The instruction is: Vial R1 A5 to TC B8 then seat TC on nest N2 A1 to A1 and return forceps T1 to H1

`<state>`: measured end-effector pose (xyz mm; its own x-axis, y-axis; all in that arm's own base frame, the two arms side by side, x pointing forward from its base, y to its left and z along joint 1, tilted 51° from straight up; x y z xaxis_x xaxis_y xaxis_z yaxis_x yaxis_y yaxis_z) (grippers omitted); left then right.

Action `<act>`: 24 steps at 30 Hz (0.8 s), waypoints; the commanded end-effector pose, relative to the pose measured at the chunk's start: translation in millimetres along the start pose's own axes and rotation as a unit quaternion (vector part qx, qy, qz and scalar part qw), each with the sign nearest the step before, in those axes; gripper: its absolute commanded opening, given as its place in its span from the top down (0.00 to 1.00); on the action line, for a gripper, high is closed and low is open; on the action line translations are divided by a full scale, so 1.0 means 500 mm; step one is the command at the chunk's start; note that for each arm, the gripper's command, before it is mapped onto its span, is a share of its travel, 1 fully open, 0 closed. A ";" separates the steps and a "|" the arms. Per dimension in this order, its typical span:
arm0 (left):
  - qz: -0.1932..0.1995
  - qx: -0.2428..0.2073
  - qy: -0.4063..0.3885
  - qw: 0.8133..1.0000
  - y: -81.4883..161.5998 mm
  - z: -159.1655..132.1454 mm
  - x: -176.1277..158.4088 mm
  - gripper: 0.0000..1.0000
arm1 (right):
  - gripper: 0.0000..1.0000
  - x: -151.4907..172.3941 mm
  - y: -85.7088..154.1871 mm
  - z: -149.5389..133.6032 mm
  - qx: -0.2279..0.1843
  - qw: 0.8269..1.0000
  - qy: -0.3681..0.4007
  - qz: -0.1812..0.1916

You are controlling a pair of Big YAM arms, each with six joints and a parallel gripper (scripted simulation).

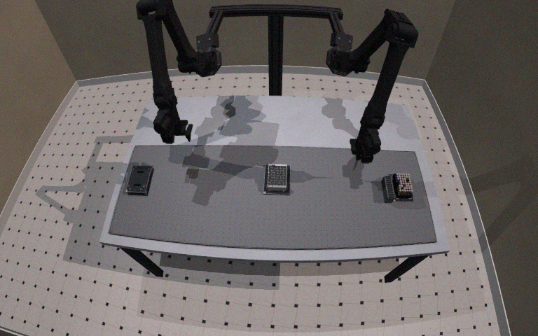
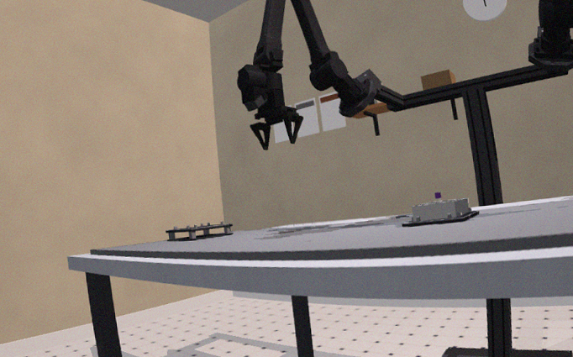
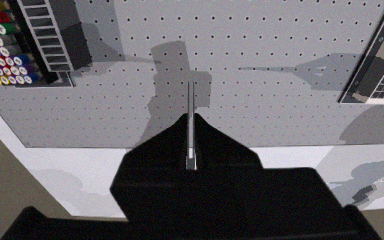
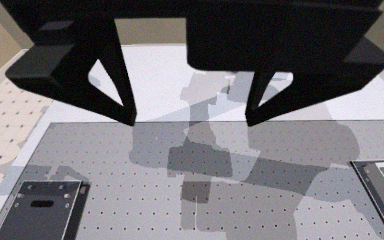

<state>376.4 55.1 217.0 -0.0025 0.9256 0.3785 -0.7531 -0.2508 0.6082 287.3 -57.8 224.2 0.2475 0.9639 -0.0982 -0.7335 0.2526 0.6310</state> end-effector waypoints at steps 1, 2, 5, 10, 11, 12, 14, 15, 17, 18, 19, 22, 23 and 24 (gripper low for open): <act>0.003 -0.002 -0.006 1.000 0.001 0.013 0.019 0.93 | 0.00 0.000 0.006 0.013 -0.009 1.000 0.006 0.001; 0.004 -0.005 -0.006 1.000 0.003 0.014 0.024 0.93 | 0.00 0.000 0.006 0.013 -0.009 1.000 0.006 0.001; 0.007 -0.010 -0.005 1.000 0.011 0.018 0.037 0.93 | 0.00 0.000 0.006 0.013 -0.009 1.000 0.006 0.001; 0.005 -0.007 -0.006 1.000 0.007 0.013 0.052 0.93 | 0.00 0.000 0.006 0.013 -0.009 1.000 0.006 0.001; 0.006 -0.009 -0.006 1.000 0.009 0.014 0.056 0.93 | 0.00 0.000 0.006 0.013 -0.009 1.000 0.006 0.001; 0.007 -0.010 -0.006 1.000 0.011 0.015 0.060 0.93 | 0.00 0.000 0.006 0.013 -0.009 1.000 0.006 0.001; 0.007 -0.011 -0.005 1.000 0.012 0.015 0.063 0.93 | 0.00 0.000 0.006 0.013 -0.009 1.000 0.006 0.001; 0.007 -0.011 -0.005 1.000 0.012 0.015 0.063 0.93 | 0.00 0.000 0.006 0.013 -0.009 1.000 0.006 0.001; 0.005 -0.007 -0.006 1.000 0.007 0.011 0.068 0.93 | 0.00 0.000 0.006 0.013 -0.009 1.000 0.006 0.001; 0.005 -0.007 -0.006 1.000 0.008 0.011 0.072 0.93 | 0.00 0.000 0.006 0.013 -0.009 1.000 0.006 0.001; 0.006 -0.009 -0.006 1.000 0.010 0.012 0.076 0.93 | 0.00 0.000 0.006 0.013 -0.009 1.000 0.006 0.001; 0.008 -0.011 -0.006 1.000 0.013 0.013 0.087 0.93 | 0.00 0.000 0.006 0.013 -0.009 1.000 0.006 0.001; 0.008 -0.011 -0.006 1.000 0.012 0.012 0.090 0.93 | 0.00 0.000 0.006 0.013 -0.009 1.000 0.006 0.001; 0.007 -0.010 -0.006 1.000 0.011 0.011 0.093 0.93 | 0.00 0.000 0.006 0.013 -0.009 1.000 0.006 0.001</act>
Point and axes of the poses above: on each arm, the point where the finger pads meet when closed, its own y axis back along the fingers, its own x axis across the jaws, z = x × y, the point moved 9 cm from there along y, back along the fingers, and after that the axes turned 11 degrees about -y, right-handed, at the moved point
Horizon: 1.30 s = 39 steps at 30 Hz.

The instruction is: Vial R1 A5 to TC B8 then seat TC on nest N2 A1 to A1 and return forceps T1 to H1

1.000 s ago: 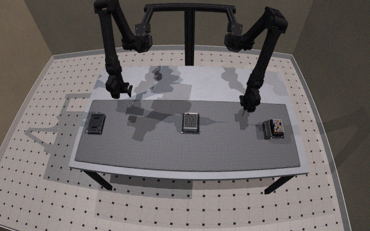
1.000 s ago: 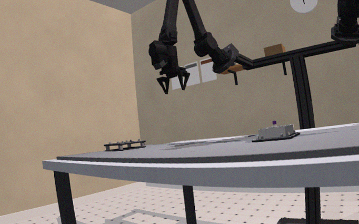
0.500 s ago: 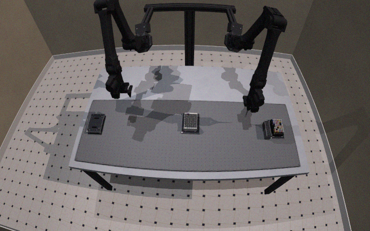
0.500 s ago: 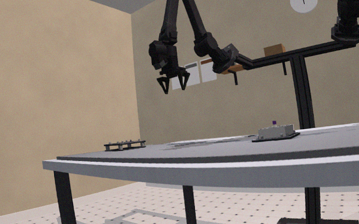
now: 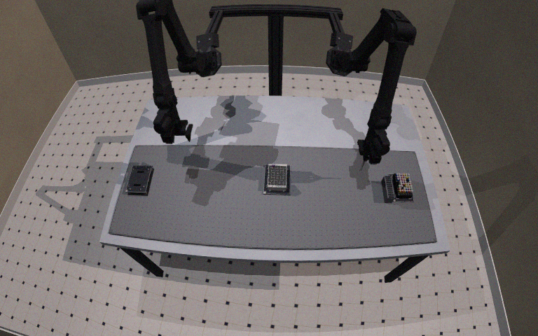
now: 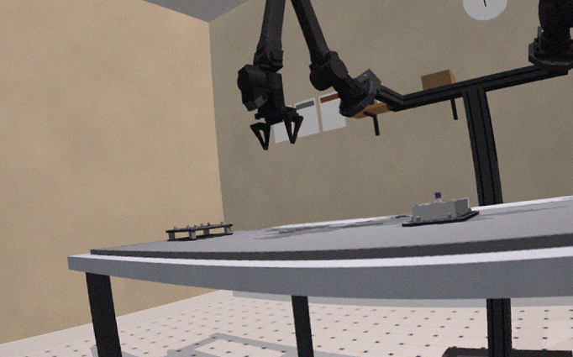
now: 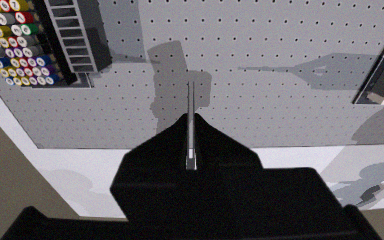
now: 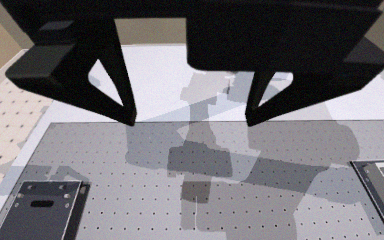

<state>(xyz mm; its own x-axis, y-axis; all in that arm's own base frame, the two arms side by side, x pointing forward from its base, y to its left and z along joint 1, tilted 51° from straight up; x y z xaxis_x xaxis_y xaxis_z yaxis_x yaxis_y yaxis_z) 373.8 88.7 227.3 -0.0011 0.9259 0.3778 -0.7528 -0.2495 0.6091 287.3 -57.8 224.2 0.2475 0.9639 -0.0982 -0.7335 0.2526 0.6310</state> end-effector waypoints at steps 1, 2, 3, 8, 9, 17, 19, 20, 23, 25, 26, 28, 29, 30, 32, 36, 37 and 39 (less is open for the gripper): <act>0.007 -0.009 -0.006 1.000 0.010 0.018 0.026 0.93 | 0.00 0.000 0.006 0.013 -0.009 1.000 0.006 0.001; 0.007 -0.009 -0.006 1.000 0.010 0.017 0.029 0.93 | 0.00 0.000 0.006 0.013 -0.009 1.000 0.006 0.001; 0.008 -0.010 -0.006 1.000 0.011 0.017 0.033 0.93 | 0.00 0.000 0.006 0.013 -0.009 1.000 0.006 0.001; 0.008 -0.010 -0.006 1.000 0.012 0.017 0.043 0.93 | 0.00 0.000 0.006 0.013 -0.009 1.000 0.006 0.001; 0.007 -0.012 -0.007 1.000 0.011 0.015 0.042 0.93 | 0.00 0.000 0.006 0.013 -0.009 1.000 0.006 0.001; 0.008 -0.009 -0.007 1.000 0.010 0.012 0.072 0.93 | 0.00 0.000 0.006 0.013 -0.009 1.000 0.006 0.001; 0.007 -0.007 -0.007 1.000 0.009 0.010 0.078 0.93 | 0.00 0.000 0.006 0.013 -0.009 1.000 0.006 0.001; 0.007 -0.007 -0.007 1.000 0.008 0.009 0.081 0.93 | 0.00 0.000 0.006 0.013 -0.009 1.000 0.006 0.001; 0.005 -0.003 -0.007 1.000 0.003 0.005 0.090 0.93 | 0.00 0.000 0.006 0.013 -0.009 1.000 0.006 0.001; 0.005 -0.003 -0.007 1.000 0.003 0.005 0.090 0.93 | 0.00 0.000 0.006 0.013 -0.009 1.000 0.006 0.001; 0.003 -0.005 -0.009 1.000 0.001 0.005 0.088 0.93 | 0.00 0.000 0.006 0.013 -0.009 1.000 0.006 0.001; 0.002 0.001 -0.007 1.000 -0.004 0.000 0.098 0.93 | 0.00 0.000 0.006 0.013 -0.009 1.000 0.006 0.001; 0.002 0.001 -0.007 1.000 -0.004 -0.001 0.101 0.93 | 0.00 0.000 0.006 0.013 -0.009 1.000 0.006 0.001; 0.002 0.001 -0.007 1.000 -0.003 -0.001 0.105 0.93 | 0.00 0.000 0.006 0.013 -0.009 1.000 0.006 0.001; 0.004 -0.002 -0.007 1.000 0.001 0.002 0.113 0.93 | 0.00 0.000 0.006 0.013 -0.009 1.000 0.006 0.001; 0.002 0.001 -0.007 1.000 -0.003 -0.003 0.125 0.93 | 0.00 0.000 0.006 0.013 -0.009 1.000 0.006 0.001; 0.002 0.001 -0.007 1.000 -0.003 -0.003 0.128 0.93 | 0.00 0.000 0.006 0.013 -0.009 1.000 0.006 0.001; 0.004 -0.001 -0.007 1.000 -0.001 -0.002 0.136 0.93 | 0.00 0.000 0.006 0.013 -0.009 1.000 0.006 0.001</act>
Point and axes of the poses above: on each arm, the point where the finger pads meet when closed, its own y axis back along the fingers, its own x axis across the jaws, z = x × y, the point moved 9 cm from there along y, back along the fingers, and after that the axes turned 11 degrees about -y, right-handed, at the moved point
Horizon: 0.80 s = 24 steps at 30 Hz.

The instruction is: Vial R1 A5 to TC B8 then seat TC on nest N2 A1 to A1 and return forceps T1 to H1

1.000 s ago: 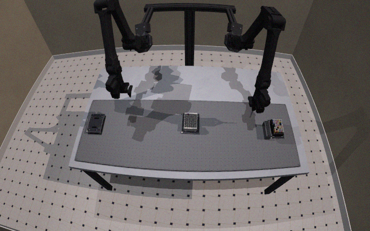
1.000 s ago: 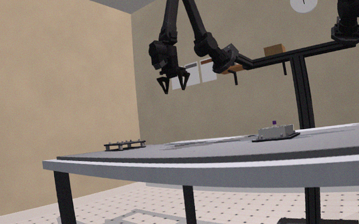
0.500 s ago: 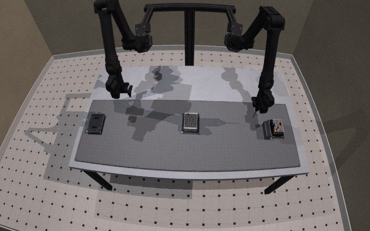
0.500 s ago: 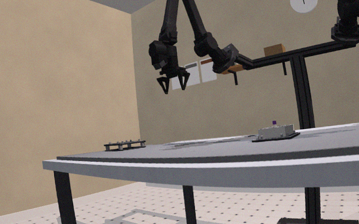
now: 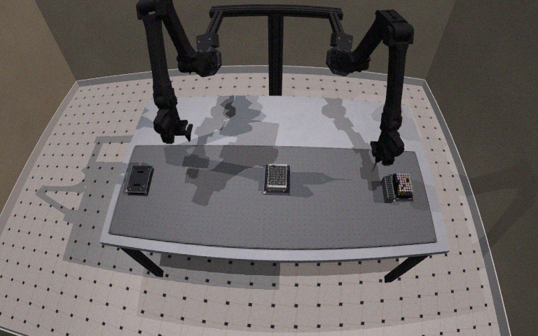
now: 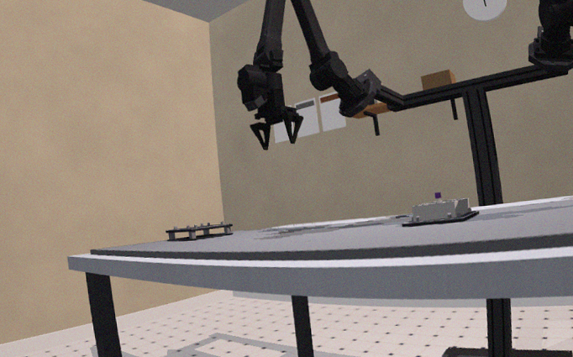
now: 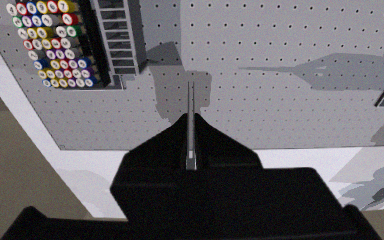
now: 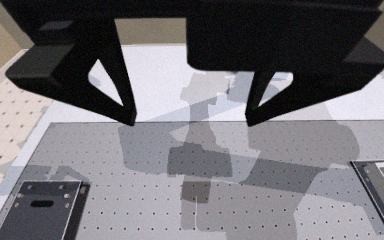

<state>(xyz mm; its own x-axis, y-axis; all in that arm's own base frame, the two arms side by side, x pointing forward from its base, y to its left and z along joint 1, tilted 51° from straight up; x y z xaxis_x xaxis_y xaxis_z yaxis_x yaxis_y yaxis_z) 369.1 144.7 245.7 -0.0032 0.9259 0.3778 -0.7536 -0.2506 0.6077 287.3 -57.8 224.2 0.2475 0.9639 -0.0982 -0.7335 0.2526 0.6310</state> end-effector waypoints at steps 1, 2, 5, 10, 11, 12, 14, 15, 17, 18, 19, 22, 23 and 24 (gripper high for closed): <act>0.003 -0.001 -0.007 1.000 -0.001 0.010 0.022 0.93 | 0.00 0.000 0.006 0.013 -0.009 1.000 0.006 0.001; 0.003 -0.001 -0.007 1.000 -0.001 0.010 0.022 0.93 | 0.00 0.000 0.006 0.013 -0.009 1.000 0.006 0.001; 0.002 0.001 -0.007 1.000 -0.005 0.008 0.028 0.93 | 0.00 0.000 0.006 0.013 -0.009 1.000 0.006 0.001; 0.004 -0.001 -0.007 1.000 -0.001 0.008 0.046 0.93 | 0.00 0.000 0.006 0.013 -0.009 1.000 0.006 0.001; 0.004 -0.001 -0.007 1.000 0.000 0.008 0.050 0.93 | 0.00 0.000 0.006 0.013 -0.009 1.000 0.006 0.001; 0.003 0.000 -0.007 1.000 -0.001 0.006 0.053 0.93 | 0.00 0.000 0.006 0.013 -0.009 1.000 0.006 0.001; 0.002 0.001 -0.007 1.000 -0.004 0.004 0.059 0.93 | 0.00 0.000 0.006 0.013 -0.009 1.000 0.006 0.001; 0.002 0.002 -0.007 1.000 -0.004 0.003 0.062 0.93 | 0.00 0.000 0.006 0.013 -0.009 1.000 0.006 0.001; 0.002 0.001 -0.007 1.000 -0.004 0.003 0.069 0.93 | 0.00 0.000 0.006 0.013 -0.009 1.000 0.006 0.001; 0.003 0.001 -0.007 1.000 -0.003 0.003 0.073 0.93 | 0.00 0.000 0.006 0.013 -0.009 1.000 0.006 0.001; 0.003 0.001 -0.007 1.000 -0.003 0.003 0.073 0.93 | 0.00 0.000 0.006 0.013 -0.009 1.000 0.006 0.001; 0.005 -0.003 -0.008 1.000 0.003 0.006 0.081 0.93 | 0.00 0.000 0.006 0.013 -0.009 1.000 0.006 0.001; 0.002 0.001 -0.007 1.000 -0.002 0.002 0.083 0.93 | 0.00 0.000 0.006 0.013 -0.009 1.000 0.006 0.001; 0.002 0.001 -0.007 1.000 -0.003 0.001 0.086 0.93 | 0.00 0.000 0.006 0.013 -0.009 1.000 0.006 0.001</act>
Point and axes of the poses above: on each arm, the point where the finger pads meet when closed, its own y axis back along the fingers, its own x axis across the jaws, z = x × y, the point moved 9 cm from there along y, back along the fingers, and after that the axes turned 11 degrees about -y, right-handed, at the moved point
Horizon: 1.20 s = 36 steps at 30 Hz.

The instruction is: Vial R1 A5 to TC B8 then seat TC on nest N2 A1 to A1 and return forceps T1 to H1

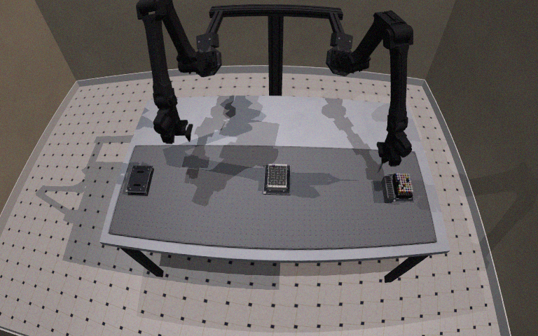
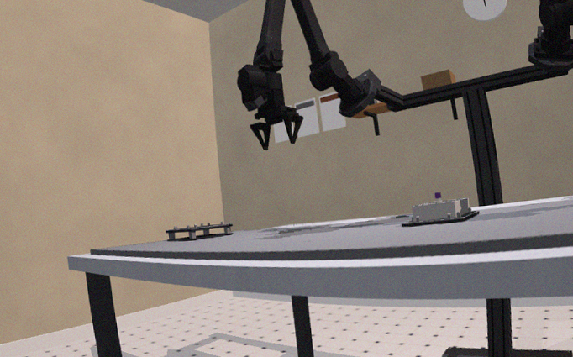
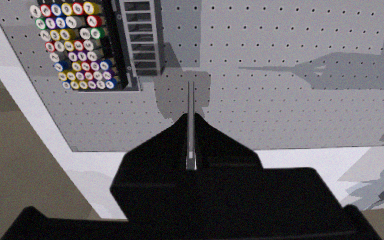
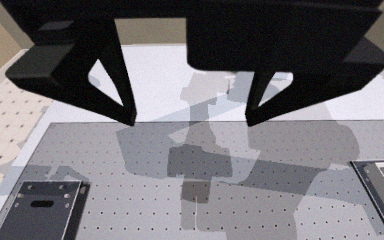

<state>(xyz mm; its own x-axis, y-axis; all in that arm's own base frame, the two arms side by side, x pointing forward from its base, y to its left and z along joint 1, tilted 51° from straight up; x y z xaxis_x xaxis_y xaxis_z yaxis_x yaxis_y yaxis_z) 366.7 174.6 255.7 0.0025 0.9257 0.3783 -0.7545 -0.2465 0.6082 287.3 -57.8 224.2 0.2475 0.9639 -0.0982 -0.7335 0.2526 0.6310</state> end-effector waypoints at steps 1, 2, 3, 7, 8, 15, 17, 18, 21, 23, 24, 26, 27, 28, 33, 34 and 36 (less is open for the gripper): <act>0.005 0.002 -0.005 1.000 -0.004 0.007 0.027 0.93 | 0.00 0.000 0.006 0.013 -0.009 1.000 0.006 0.001; 0.005 0.002 -0.005 1.000 -0.004 0.006 0.030 0.93 | 0.00 0.000 0.006 0.013 -0.009 1.000 0.006 0.001; 0.004 0.002 -0.005 1.000 -0.004 0.006 0.033 0.93 | 0.00 0.000 0.006 0.013 -0.009 1.000 0.006 0.001; 0.006 0.000 -0.005 1.000 0.000 0.006 0.048 0.93 | 0.00 0.000 0.006 0.013 -0.009 1.000 0.006 0.001; 0.005 0.001 -0.005 1.000 -0.002 0.005 0.051 0.93 | 0.00 0.000 0.006 0.013 -0.009 1.000 0.006 0.001; 0.006 0.000 -0.005 1.000 0.000 0.004 0.068 0.93 | 0.00 0.000 0.006 0.013 -0.009 1.000 0.006 0.001; 0.004 0.002 -0.005 1.000 -0.003 0.001 0.074 0.93 | 0.00 0.000 0.006 0.013 -0.009 1.000 0.006 0.001; 0.005 0.002 -0.005 1.000 -0.003 0.001 0.078 0.93 | 0.00 0.000 0.006 0.013 -0.009 1.000 0.006 0.001; 0.005 0.002 -0.005 1.000 -0.002 -0.001 0.088 0.93 | 0.00 0.000 0.006 0.013 -0.009 1.000 0.006 0.001; 0.005 0.001 -0.005 1.000 -0.002 -0.001 0.095 0.93 | 0.00 0.000 0.006 0.013 -0.009 1.000 0.006 0.001; 0.006 0.000 -0.005 1.000 0.000 0.000 0.099 0.93 | 0.00 0.000 0.006 0.013 -0.009 1.000 0.006 0.001; 0.006 0.001 -0.005 1.000 -0.001 -0.002 0.105 0.93 | 0.00 0.000 0.006 0.013 -0.009 1.000 0.006 0.001; 0.005 0.001 -0.005 1.000 -0.002 -0.003 0.108 0.93 | 0.00 0.000 0.006 0.013 -0.009 1.000 0.006 0.001; 0.005 0.001 -0.005 1.000 -0.002 -0.003 0.112 0.93 | 0.00 0.000 0.006 0.013 -0.009 1.000 0.006 0.001; 0.005 0.001 -0.005 1.000 -0.001 -0.005 0.126 0.93 | 0.00 0.000 0.006 0.013 -0.009 1.000 0.006 0.001; 0.005 0.001 -0.005 1.000 -0.001 -0.005 0.131 0.93 | 0.00 0.000 0.006 0.013 -0.009 1.000 0.006 0.001; 0.005 0.001 -0.005 1.000 -0.001 -0.006 0.140 0.93 | 0.00 0.000 0.006 0.013 -0.009 1.000 0.006 0.001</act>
<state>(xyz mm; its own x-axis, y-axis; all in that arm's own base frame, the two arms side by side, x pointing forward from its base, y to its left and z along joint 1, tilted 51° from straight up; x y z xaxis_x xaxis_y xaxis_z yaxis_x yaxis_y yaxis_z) 362.5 227.6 272.4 0.0020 0.9264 0.3766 -0.7541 -0.2459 0.6090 287.3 -57.8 224.2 0.2475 0.9639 -0.0982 -0.7335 0.2526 0.6310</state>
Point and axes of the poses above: on each arm, the point where the finger pads meet when closed, its own y axis back along the fingers, its own x axis across the jaws, z = x × y, the point moved 9 cm from there along y, back along the fingers, and after that the axes turned 11 degrees about -y, right-handed, at the moved point
